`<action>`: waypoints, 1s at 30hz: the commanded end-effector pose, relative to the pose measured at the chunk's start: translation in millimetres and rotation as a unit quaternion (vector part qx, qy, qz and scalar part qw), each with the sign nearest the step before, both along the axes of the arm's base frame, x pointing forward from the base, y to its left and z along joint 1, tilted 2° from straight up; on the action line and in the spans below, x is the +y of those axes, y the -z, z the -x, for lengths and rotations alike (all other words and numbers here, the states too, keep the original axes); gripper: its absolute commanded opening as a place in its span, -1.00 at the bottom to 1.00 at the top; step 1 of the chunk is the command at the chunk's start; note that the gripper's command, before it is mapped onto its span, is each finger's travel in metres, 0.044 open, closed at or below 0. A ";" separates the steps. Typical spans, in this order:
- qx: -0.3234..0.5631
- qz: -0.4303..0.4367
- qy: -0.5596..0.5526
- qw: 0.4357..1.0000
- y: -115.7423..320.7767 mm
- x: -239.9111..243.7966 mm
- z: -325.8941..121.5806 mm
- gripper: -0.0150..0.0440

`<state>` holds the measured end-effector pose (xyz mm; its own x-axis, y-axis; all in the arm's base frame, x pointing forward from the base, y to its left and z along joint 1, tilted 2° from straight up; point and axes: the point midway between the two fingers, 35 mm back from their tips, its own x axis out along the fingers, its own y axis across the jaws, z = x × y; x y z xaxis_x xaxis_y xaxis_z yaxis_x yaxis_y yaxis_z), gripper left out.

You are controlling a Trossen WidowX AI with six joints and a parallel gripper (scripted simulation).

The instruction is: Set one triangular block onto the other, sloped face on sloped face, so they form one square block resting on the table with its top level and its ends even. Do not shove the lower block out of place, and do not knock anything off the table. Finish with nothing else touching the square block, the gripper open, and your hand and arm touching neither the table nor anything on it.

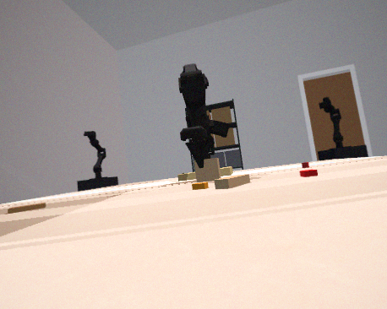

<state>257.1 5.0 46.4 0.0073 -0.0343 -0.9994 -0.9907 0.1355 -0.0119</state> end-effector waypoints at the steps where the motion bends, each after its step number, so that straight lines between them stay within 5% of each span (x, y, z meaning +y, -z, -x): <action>1: 0.000 0.000 0.000 1.000 0.0 0.0 0.0 0.58; 6: 0.000 0.000 0.000 1.000 0.0 0.0 0.0 1.00; 14: 0.000 0.000 0.000 1.000 -2.1 0.1 -0.5 1.00; 23: 0.000 0.000 0.000 1.000 -107.8 3.7 0.1 1.00; 30: -0.007 0.000 -0.003 1.000 -104.7 3.6 -2.8 1.00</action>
<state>260.2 8.7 151.8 0.0213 -0.0335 -0.9992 -0.9912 0.1299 -0.0254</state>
